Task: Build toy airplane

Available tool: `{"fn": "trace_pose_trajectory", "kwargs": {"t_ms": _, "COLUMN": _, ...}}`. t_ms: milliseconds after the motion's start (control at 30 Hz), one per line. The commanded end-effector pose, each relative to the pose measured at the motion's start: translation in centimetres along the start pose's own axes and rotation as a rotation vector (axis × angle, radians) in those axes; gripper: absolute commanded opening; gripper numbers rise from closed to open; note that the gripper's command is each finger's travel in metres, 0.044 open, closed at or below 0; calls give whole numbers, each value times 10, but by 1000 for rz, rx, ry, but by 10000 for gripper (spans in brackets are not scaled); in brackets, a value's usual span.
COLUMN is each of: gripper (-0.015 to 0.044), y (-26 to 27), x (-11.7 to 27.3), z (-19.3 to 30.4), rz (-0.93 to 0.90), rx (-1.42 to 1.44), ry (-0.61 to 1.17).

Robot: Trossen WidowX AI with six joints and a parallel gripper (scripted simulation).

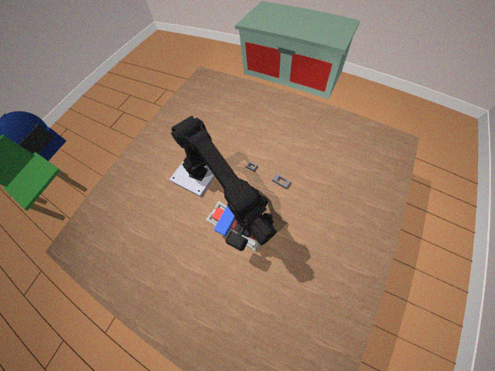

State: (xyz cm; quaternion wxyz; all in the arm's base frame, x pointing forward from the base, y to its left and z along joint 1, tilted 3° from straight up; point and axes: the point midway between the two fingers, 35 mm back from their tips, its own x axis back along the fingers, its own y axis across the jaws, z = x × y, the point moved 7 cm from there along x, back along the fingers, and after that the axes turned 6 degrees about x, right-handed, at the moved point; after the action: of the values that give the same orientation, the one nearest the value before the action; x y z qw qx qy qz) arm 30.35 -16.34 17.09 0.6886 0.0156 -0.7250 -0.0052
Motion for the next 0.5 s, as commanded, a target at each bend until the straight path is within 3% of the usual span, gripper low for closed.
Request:
{"fn": "trace_pose_trajectory", "kwargs": {"t_ms": 0, "gripper": 65, "y": 1, "x": -7, "z": 0, "rz": -5, "rx": 1, "ry": 1}}
{"fn": "trace_pose_trajectory", "kwargs": {"t_ms": 267, "gripper": 65, "y": 1, "x": -15, "z": 0, "rz": -5, "rx": 1, "ry": 1}}
{"fn": "trace_pose_trajectory", "kwargs": {"t_ms": 467, "gripper": 25, "y": 0, "x": -13, "z": 1, "rz": -2, "rx": 2, "ry": 3}}
